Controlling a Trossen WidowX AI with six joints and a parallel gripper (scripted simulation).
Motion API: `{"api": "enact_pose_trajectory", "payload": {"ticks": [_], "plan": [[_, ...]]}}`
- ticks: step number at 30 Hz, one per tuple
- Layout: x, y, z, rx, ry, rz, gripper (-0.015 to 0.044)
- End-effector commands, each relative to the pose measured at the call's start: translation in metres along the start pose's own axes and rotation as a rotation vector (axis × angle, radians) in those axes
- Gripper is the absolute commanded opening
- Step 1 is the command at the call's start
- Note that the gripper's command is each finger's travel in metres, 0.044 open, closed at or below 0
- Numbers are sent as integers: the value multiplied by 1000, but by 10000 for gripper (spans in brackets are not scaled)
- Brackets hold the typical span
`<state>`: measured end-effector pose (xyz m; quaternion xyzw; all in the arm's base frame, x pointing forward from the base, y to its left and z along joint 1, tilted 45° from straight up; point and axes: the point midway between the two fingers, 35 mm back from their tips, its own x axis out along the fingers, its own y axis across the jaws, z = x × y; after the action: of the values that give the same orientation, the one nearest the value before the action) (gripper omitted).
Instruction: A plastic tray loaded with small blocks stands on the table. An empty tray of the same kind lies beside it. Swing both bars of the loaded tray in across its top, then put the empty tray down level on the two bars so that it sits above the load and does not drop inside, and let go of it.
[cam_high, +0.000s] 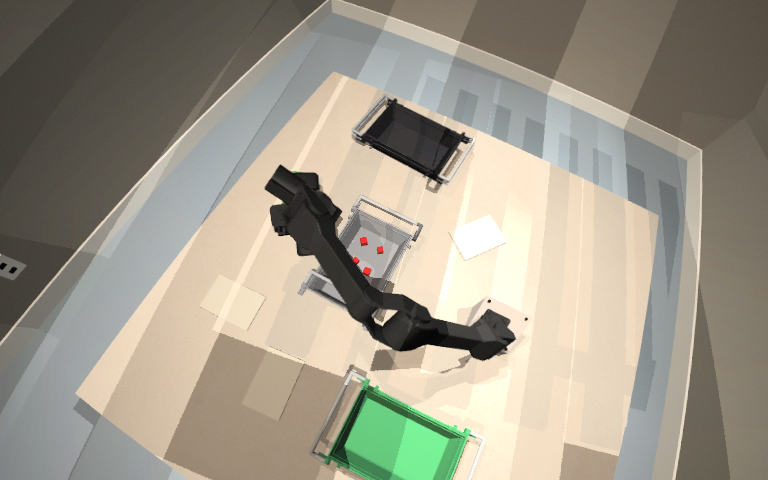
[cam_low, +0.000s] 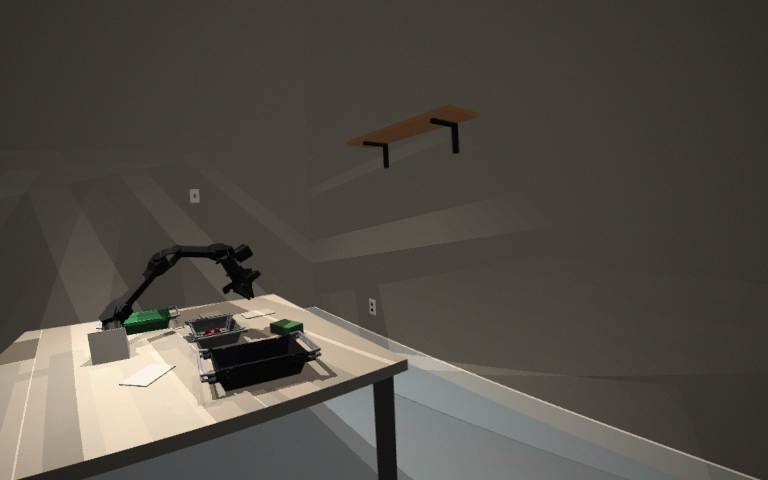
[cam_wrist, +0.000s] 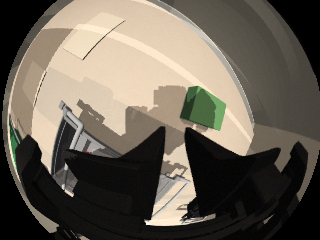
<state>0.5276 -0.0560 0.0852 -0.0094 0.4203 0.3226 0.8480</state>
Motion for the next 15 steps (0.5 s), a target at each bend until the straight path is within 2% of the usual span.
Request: {"api": "enact_pose_trajectory", "payload": {"ticks": [1,11,15], "plan": [[3,-14,-40,115,74,26,88],[-2,-39,-196,545,330,199,88],[-7,-36,-232,651,383,265,88]]}}
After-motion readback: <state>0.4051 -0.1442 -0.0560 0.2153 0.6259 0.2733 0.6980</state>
